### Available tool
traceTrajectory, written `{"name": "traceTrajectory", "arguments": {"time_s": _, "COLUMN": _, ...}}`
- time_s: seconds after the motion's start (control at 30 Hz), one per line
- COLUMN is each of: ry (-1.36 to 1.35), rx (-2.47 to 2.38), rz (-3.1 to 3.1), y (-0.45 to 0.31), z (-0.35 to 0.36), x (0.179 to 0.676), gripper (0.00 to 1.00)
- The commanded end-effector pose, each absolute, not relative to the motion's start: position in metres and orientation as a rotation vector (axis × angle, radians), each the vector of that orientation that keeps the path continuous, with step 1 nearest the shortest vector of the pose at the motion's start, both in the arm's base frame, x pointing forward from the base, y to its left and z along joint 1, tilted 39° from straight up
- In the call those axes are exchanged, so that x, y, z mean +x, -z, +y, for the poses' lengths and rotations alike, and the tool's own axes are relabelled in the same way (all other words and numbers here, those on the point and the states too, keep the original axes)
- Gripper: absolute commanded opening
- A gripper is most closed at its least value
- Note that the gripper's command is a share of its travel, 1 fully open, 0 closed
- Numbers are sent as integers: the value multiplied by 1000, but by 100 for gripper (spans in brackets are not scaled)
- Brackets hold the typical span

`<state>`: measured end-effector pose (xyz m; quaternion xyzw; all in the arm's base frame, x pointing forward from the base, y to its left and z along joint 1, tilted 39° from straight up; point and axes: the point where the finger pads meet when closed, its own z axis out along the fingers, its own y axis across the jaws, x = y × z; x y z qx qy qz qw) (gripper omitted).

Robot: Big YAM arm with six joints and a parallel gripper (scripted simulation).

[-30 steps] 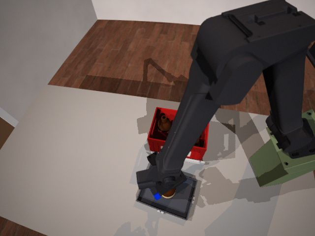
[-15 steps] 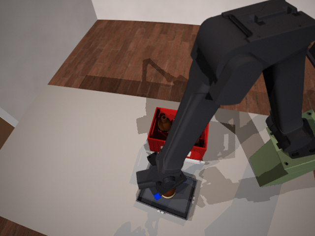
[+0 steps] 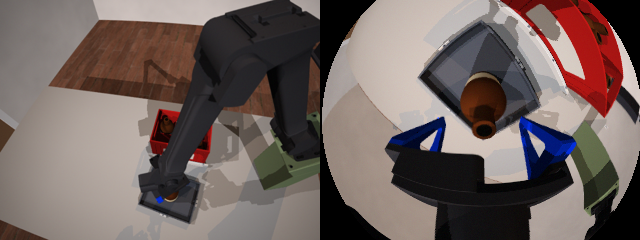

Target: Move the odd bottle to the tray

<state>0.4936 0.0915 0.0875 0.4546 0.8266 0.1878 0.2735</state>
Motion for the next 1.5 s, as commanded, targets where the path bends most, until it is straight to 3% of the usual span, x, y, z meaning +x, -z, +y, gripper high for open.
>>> {"name": "traceTrajectory", "arguments": {"time_s": 0.0, "ry": -527, "rx": 1200, "rz": 2196, "y": -102, "z": 90, "x": 504, "gripper": 100}}
{"name": "traceTrajectory", "arguments": {"time_s": 1.47, "ry": -513, "rx": 1208, "rz": 2217, "y": -105, "z": 90, "x": 486, "gripper": 100}}
